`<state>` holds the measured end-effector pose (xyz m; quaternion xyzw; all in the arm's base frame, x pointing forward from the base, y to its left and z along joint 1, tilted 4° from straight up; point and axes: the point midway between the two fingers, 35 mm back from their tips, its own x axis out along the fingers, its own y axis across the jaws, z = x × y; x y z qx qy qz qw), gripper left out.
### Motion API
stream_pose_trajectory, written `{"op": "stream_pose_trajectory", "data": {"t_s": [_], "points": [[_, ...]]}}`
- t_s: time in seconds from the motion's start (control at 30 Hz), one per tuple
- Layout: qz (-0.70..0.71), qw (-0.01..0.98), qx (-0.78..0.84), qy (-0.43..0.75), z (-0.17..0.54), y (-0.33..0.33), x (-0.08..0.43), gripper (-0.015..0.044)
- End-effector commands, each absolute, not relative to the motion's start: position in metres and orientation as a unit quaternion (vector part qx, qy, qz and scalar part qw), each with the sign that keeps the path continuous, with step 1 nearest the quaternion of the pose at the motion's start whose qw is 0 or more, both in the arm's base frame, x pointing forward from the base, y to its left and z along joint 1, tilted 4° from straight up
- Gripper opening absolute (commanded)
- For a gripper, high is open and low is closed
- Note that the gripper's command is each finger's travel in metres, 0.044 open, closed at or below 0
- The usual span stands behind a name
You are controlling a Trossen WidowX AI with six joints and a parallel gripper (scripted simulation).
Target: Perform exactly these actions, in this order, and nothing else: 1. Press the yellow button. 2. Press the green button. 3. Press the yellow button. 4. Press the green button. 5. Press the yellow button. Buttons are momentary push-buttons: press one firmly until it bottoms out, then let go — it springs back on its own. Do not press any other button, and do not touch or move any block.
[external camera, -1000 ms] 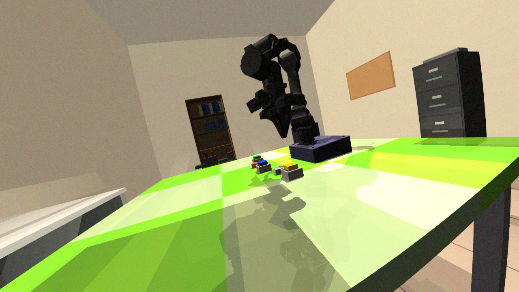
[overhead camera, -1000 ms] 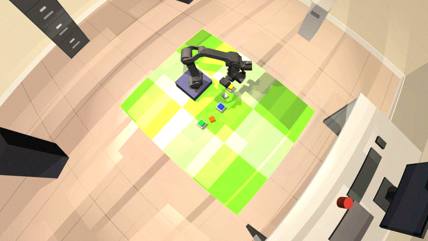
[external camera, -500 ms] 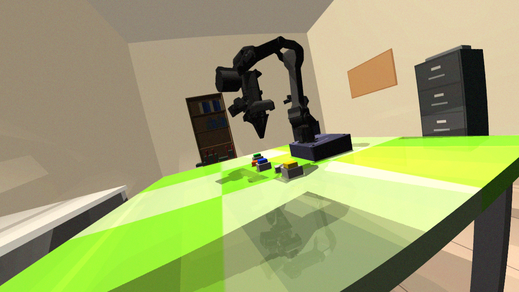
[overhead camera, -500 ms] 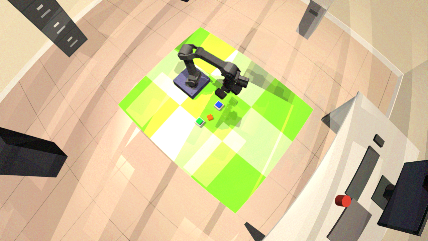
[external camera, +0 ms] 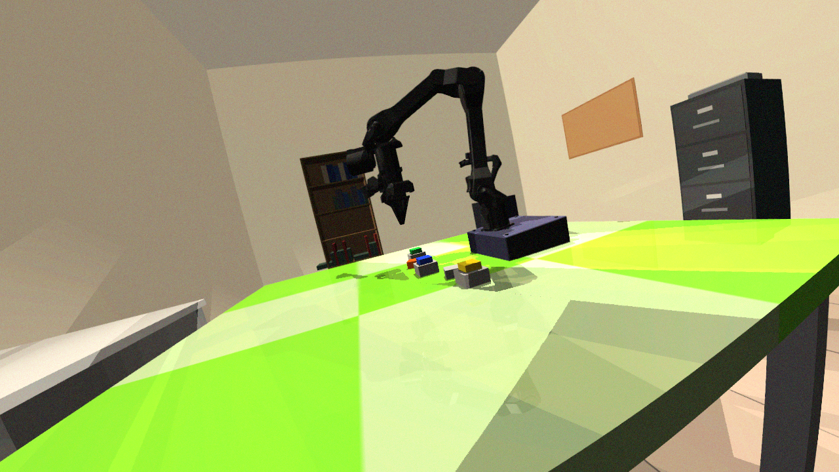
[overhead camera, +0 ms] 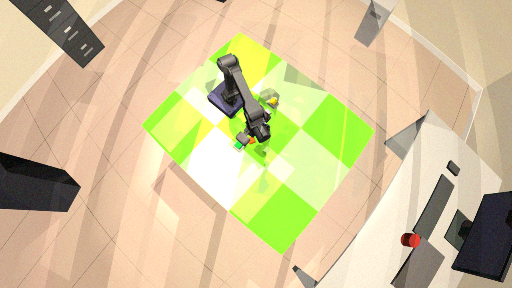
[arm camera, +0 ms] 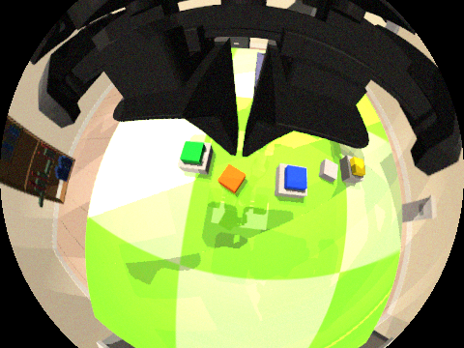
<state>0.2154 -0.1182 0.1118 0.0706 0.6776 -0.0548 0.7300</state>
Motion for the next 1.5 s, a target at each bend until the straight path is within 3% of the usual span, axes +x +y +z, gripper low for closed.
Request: {"op": "stream_pose_trajectory", "data": {"t_s": [0.0,0.23,0.47,1.47], "points": [[-0.052,0.729,0.069,0.679,0.11,-0.154,0.194,0.002],[-0.053,0.73,0.067,0.678,0.109,-0.189,0.165,0.002],[-0.053,0.73,0.067,0.678,0.05,-0.188,0.169,0.002],[-0.053,0.73,0.067,0.678,0.013,-0.187,0.172,0.002]]}}
